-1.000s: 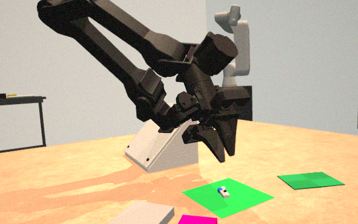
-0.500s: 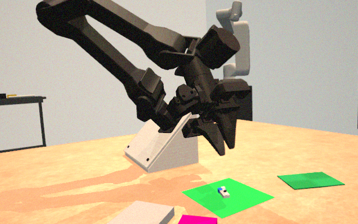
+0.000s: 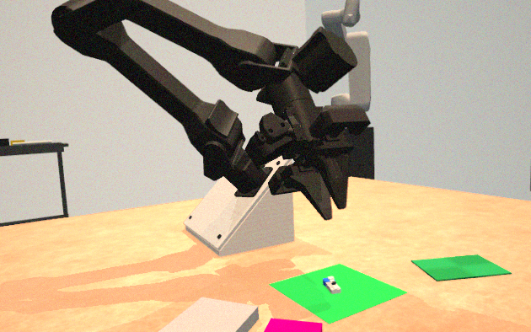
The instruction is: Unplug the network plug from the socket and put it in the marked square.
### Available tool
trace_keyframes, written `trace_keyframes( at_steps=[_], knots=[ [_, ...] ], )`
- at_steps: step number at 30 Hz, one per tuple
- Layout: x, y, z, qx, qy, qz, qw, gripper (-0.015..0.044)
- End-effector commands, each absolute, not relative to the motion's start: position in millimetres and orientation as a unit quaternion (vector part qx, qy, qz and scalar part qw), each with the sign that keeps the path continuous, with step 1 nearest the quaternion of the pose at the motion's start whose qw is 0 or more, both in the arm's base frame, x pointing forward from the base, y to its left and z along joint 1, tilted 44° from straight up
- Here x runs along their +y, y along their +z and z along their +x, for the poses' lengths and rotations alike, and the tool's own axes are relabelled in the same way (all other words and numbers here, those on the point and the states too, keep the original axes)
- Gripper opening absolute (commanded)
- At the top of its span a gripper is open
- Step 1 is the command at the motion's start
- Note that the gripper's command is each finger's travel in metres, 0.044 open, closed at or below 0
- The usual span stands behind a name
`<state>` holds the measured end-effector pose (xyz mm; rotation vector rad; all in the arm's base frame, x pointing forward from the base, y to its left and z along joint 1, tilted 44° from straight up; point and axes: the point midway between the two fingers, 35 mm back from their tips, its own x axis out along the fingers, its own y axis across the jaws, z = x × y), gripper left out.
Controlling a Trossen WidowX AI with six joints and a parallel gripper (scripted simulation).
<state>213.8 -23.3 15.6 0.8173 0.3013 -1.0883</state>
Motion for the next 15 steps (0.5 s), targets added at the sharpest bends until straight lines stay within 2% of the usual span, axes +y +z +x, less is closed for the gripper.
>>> trace_keyframes(
  at_steps=[1,15],
  knots=[
    [-19.4,20.8,216.0,0.134,-0.498,0.38,0.767,0.0156],
    [-11.4,33.1,214.3,0.132,-0.497,0.379,0.769,0.0156]
  ],
)
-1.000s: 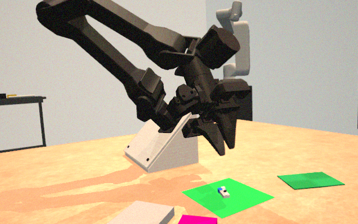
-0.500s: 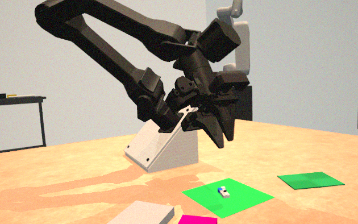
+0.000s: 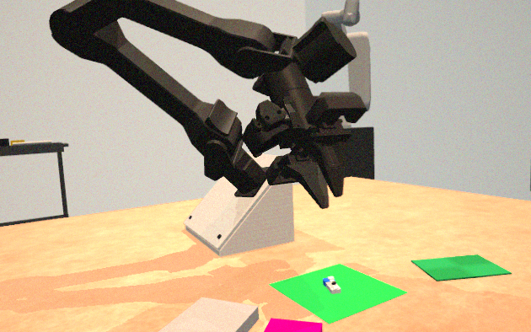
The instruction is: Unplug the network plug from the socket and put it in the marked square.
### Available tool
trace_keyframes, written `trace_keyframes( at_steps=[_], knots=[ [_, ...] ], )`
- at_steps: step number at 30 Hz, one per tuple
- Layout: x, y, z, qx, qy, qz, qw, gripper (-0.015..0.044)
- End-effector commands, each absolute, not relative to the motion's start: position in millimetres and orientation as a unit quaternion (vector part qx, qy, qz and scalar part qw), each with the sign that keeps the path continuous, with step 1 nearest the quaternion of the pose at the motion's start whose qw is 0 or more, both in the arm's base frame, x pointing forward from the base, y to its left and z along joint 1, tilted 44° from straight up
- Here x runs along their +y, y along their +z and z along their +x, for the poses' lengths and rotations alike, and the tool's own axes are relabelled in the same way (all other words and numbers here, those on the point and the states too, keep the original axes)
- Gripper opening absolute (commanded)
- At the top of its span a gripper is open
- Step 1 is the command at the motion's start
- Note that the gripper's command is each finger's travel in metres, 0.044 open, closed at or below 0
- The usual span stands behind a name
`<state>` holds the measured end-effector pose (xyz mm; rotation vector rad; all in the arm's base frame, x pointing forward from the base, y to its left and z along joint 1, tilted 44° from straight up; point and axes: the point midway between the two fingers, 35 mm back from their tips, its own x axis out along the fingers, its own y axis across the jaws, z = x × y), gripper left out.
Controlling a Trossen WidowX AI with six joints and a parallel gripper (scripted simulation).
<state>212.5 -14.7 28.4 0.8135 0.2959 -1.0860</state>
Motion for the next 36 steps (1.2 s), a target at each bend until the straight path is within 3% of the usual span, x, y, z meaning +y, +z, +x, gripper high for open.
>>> trace_keyframes(
  at_steps=[1,36],
  knots=[
    [-10.9,34.0,214.2,0.132,-0.497,0.379,0.769,0.0156],
    [37.9,85.3,222.6,0.136,-0.497,0.377,0.77,0.0156]
  ],
)
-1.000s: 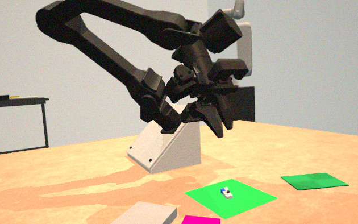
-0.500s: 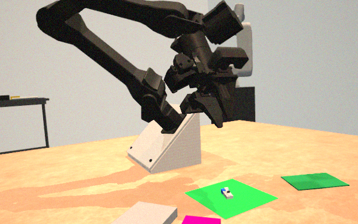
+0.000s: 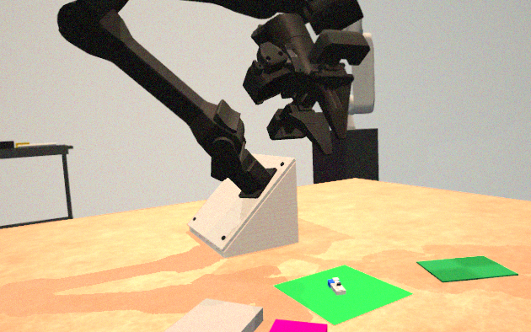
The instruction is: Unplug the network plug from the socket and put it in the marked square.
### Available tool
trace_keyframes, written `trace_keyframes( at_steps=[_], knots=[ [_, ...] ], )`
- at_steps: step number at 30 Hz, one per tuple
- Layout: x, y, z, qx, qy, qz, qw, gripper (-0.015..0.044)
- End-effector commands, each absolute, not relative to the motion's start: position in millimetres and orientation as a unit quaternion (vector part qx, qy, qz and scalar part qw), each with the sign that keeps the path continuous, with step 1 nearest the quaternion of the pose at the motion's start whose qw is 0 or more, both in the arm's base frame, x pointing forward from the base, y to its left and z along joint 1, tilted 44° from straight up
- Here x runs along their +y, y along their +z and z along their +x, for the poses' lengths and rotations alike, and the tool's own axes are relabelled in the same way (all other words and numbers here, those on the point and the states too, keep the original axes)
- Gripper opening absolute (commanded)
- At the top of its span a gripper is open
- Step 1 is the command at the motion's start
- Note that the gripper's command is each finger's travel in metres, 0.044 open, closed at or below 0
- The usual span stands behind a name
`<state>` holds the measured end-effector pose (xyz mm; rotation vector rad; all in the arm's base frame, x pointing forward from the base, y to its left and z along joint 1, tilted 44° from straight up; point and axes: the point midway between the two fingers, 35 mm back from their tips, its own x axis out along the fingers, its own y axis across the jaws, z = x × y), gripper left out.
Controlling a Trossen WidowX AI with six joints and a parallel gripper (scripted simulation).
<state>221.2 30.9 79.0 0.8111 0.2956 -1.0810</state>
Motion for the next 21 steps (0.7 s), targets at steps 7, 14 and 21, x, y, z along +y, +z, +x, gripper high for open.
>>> trace_keyframes(
  at_steps=[7,14,21],
  knots=[
    [50.9,101.4,222.9,0.134,-0.496,0.378,0.77,0.0156],
    [63.1,117.9,221.9,0.13,-0.496,0.378,0.771,0.0156],
    [64.2,119.5,221.7,0.13,-0.496,0.378,0.771,0.0287]
  ],
)
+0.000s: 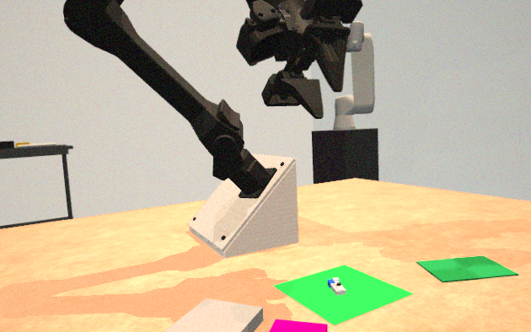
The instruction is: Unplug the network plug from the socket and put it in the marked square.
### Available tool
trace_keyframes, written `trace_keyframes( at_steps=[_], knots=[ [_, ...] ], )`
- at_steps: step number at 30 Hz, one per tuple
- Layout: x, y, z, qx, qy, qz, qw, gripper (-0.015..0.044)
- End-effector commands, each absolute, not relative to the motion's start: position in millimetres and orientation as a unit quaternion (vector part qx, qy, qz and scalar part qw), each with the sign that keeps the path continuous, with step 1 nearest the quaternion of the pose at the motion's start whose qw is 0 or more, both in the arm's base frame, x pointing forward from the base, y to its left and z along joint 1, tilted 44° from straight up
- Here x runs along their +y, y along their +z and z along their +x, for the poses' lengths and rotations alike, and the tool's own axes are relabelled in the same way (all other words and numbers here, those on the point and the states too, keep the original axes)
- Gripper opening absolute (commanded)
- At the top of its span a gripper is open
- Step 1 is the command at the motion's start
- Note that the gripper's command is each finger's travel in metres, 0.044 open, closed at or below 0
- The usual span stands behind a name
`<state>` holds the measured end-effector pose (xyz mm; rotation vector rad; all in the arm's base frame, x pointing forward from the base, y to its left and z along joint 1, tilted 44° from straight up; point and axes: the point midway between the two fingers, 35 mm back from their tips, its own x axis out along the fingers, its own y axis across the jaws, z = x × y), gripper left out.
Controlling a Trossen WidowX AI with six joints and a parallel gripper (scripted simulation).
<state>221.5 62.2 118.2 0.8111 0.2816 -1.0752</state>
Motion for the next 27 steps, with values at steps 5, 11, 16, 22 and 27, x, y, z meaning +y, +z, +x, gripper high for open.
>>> trace_keyframes(
  at_steps=[5,11,16,22,27],
  knots=[
    [64.2,119.5,221.7,0.13,-0.496,0.378,0.771,0.0419],
    [64.2,119.5,221.7,0.13,-0.496,0.378,0.771,0.044],
    [64.2,119.5,221.7,0.13,-0.496,0.378,0.771,0.044],
    [64.2,119.5,221.7,0.13,-0.496,0.378,0.771,0.044],
    [64.2,119.5,221.7,0.13,-0.496,0.378,0.771,0.044]
  ],
)
